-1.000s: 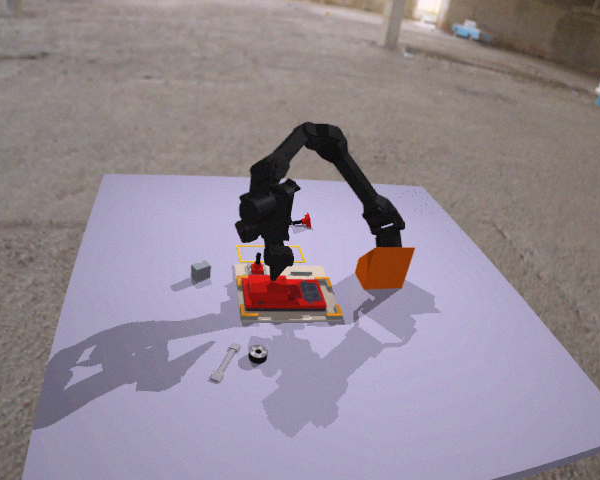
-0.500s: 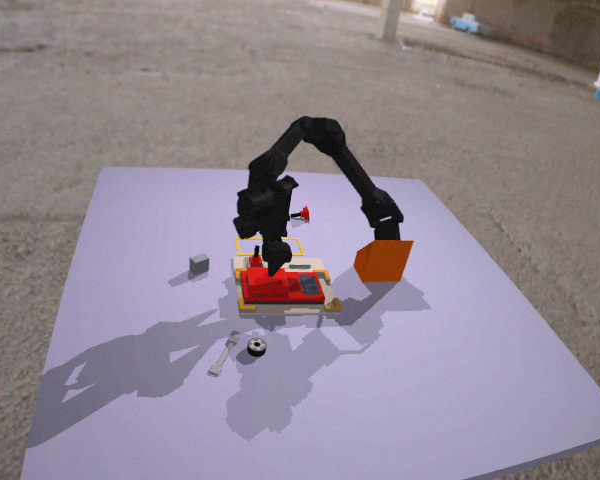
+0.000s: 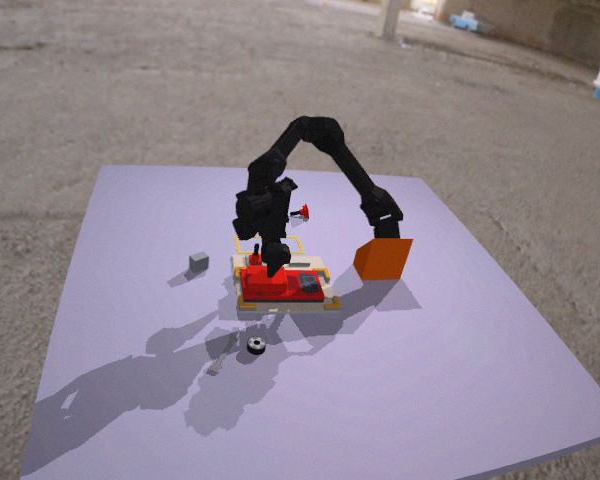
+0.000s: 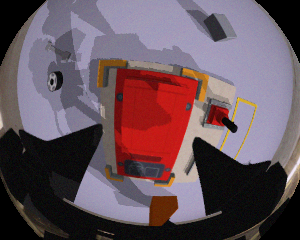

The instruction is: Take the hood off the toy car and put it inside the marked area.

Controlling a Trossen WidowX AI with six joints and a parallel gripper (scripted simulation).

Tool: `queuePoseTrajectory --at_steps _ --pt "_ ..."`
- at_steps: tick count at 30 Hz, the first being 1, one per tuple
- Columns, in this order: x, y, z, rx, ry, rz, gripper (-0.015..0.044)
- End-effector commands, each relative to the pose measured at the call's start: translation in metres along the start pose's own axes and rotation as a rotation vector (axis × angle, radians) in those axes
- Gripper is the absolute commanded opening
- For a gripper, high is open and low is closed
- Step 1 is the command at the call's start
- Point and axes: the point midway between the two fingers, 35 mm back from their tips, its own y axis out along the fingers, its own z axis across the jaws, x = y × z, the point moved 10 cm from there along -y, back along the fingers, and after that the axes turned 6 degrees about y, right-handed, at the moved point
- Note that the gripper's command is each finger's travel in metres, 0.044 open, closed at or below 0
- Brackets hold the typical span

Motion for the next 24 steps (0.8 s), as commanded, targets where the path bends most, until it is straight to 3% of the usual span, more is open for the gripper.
queuePoseTrajectory --at_steps 1,24 --pt "-0.001 0.004 0.0 -0.006 -0.008 0.0 0.044" --pt "-0.002 0.018 -0.001 -0.008 -0.008 -0.001 0.044"
